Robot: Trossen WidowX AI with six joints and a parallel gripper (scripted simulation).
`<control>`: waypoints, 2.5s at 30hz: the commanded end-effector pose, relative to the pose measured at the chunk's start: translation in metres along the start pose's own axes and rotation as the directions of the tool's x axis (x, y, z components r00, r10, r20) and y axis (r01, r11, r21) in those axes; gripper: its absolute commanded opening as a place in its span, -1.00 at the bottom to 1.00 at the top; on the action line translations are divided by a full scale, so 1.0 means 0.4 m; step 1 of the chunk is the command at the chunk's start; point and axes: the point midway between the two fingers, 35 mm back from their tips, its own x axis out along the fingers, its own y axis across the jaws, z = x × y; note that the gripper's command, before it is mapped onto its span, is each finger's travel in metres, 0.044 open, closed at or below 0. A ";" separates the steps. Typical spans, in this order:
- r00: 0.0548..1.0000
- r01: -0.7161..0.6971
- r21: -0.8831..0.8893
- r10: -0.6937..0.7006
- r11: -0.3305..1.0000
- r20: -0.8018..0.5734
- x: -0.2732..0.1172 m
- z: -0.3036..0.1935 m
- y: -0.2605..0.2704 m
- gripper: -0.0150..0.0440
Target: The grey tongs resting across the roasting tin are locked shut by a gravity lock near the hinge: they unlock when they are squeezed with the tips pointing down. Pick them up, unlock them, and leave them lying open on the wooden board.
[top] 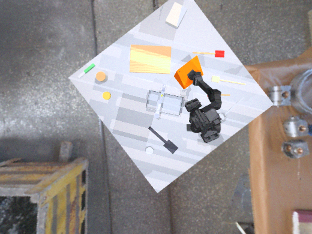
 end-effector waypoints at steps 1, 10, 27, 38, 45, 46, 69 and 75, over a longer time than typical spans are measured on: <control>1.000 -0.003 0.001 0.003 1.000 -0.006 -0.002 -0.004 0.000 0.78; 0.948 -0.046 0.075 0.067 0.996 -0.310 -0.102 -0.188 -0.051 0.39; 0.375 0.371 0.022 -0.128 0.928 -0.918 -0.569 -0.478 -0.359 0.39; -0.166 0.678 -0.400 -0.401 0.617 -0.901 -0.940 -0.412 -0.630 0.39; -0.468 0.713 -0.661 -0.543 0.234 -0.697 -1.143 -0.259 -0.788 0.39; -0.506 0.707 -0.687 -0.559 0.167 -0.657 -1.170 -0.231 -0.809 0.39; -0.703 0.618 -0.732 -0.620 -0.288 -0.349 -1.307 -0.028 -0.941 0.39; -0.703 0.618 -0.732 -0.620 -0.288 -0.349 -1.320 -0.038 -0.952 0.39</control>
